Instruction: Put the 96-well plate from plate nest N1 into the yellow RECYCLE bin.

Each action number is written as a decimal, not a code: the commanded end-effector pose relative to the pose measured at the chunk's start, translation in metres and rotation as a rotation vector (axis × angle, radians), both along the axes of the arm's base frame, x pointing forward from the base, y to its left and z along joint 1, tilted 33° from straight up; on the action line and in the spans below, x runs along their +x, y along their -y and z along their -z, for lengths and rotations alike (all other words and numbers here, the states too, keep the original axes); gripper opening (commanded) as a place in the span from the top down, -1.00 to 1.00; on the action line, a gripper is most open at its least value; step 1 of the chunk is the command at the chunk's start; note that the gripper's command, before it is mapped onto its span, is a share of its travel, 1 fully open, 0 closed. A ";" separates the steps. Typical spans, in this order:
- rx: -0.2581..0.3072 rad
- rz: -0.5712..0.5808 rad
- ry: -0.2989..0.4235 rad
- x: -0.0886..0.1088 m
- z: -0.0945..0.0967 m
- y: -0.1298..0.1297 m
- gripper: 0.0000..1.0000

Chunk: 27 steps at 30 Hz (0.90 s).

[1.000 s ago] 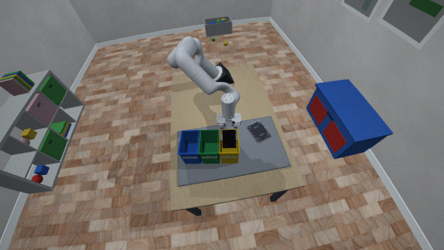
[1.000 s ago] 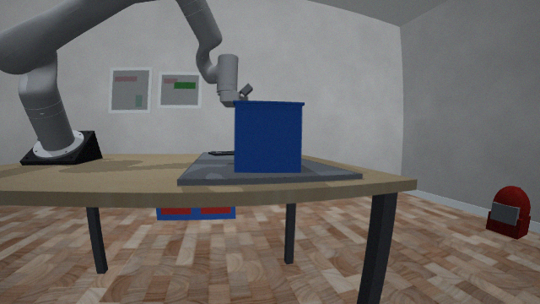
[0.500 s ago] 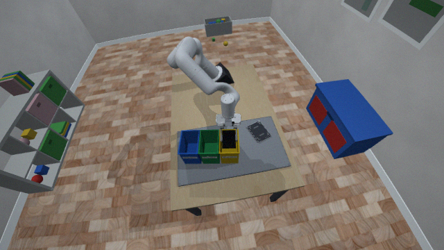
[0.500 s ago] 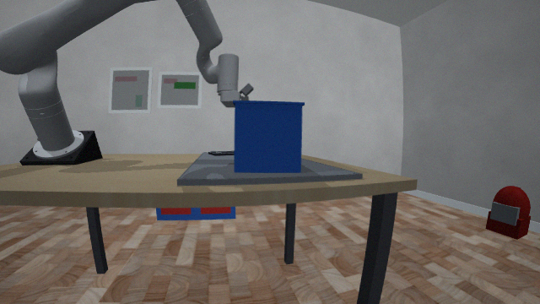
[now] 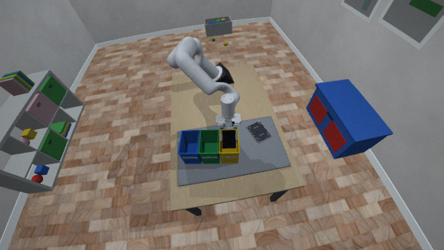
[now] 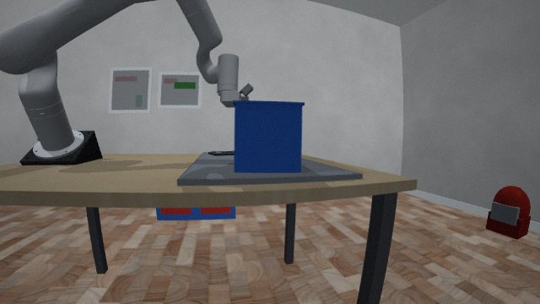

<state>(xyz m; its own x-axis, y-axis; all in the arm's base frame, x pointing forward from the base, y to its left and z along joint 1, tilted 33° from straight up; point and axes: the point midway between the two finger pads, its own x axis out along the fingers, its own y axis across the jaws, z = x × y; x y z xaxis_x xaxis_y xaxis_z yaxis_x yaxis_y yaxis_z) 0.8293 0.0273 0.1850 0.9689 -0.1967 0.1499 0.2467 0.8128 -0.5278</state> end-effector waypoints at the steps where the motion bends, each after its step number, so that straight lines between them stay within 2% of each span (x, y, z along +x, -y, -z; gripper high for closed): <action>1: 0.000 -0.001 0.002 0.000 -0.001 -0.001 1.00; 5: 0.000 -0.001 0.002 0.000 -0.001 -0.001 1.00; 27: 0.000 -0.001 0.002 0.001 0.026 0.017 1.00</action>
<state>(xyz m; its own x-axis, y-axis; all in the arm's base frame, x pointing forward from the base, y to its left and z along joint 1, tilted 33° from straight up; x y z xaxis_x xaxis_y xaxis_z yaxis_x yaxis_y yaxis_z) 0.8295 0.0133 0.1630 0.9689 -0.1968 0.1497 0.2466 0.8128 -0.5278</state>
